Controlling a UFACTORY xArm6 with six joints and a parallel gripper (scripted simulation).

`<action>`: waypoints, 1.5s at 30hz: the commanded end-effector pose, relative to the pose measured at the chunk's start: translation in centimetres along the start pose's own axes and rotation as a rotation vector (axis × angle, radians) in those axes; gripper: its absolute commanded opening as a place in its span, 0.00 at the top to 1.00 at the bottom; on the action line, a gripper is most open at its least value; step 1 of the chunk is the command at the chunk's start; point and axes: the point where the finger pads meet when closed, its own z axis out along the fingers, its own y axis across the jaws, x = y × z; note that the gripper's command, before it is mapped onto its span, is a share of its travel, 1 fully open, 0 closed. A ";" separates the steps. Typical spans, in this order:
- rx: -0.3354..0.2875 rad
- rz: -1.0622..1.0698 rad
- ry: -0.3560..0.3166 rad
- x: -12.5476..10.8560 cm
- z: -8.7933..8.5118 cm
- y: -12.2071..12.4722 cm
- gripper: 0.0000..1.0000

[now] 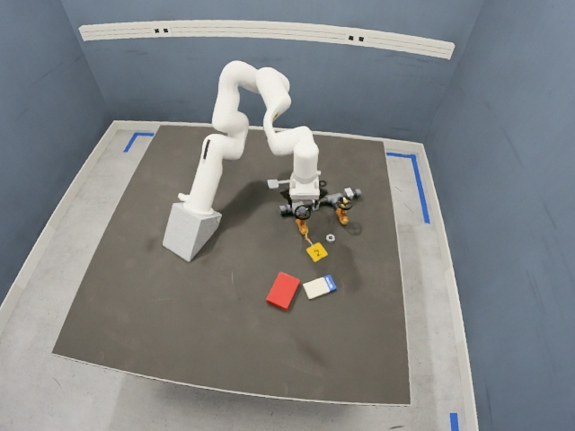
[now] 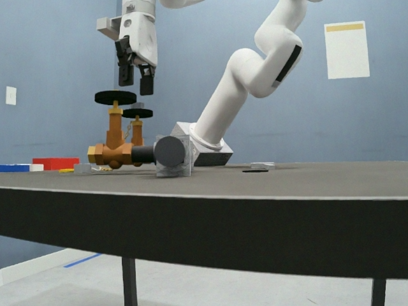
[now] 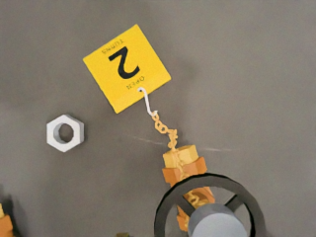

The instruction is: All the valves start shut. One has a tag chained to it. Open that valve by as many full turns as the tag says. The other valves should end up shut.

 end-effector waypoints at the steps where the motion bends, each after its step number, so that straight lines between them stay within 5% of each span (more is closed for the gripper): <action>1: 0.002 0.000 0.003 0.0 0.1 -0.1 0.00; 31: 0.002 0.000 0.004 -0.1 5.2 -0.1 0.00; 44: 0.002 0.000 0.004 -0.1 5.8 -0.1 0.00; 45: 0.002 0.000 0.004 -0.1 5.8 -0.1 1.00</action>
